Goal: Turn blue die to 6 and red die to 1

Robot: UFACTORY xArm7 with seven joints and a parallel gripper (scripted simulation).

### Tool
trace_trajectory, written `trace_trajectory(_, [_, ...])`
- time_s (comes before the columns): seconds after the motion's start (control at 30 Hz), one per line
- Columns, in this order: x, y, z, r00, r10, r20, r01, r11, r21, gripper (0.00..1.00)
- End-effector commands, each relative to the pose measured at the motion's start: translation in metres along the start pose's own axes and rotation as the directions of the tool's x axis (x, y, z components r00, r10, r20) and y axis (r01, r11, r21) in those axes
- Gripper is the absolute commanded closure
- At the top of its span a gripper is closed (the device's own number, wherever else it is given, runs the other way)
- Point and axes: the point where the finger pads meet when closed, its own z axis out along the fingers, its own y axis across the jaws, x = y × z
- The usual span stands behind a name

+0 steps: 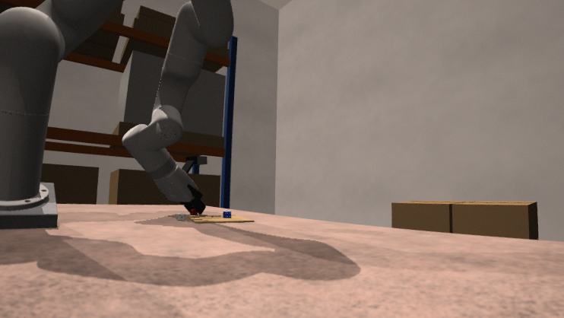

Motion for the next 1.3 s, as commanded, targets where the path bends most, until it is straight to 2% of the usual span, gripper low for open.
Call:
trace_trajectory(0.0, [0.002, 0.000, 0.000, 1.000, 0.000, -0.003, 0.000, 1.000, 0.001, 0.69])
trace_trajectory(0.43, [0.002, 0.000, -0.002, 1.000, 0.000, -0.003, 0.000, 1.000, 0.001, 0.69])
trace_trajectory(0.77, [0.002, 0.000, -0.034, 1.000, 0.000, -0.003, 0.000, 1.000, 0.001, 0.69])
trace_trajectory(1.03, [0.002, 0.000, -0.048, 1.000, 0.000, -0.003, 0.000, 1.000, 0.001, 0.69])
trace_trajectory(1.27, [0.002, 0.000, -0.051, 1.000, 0.000, -0.003, 0.000, 1.000, 0.001, 0.69])
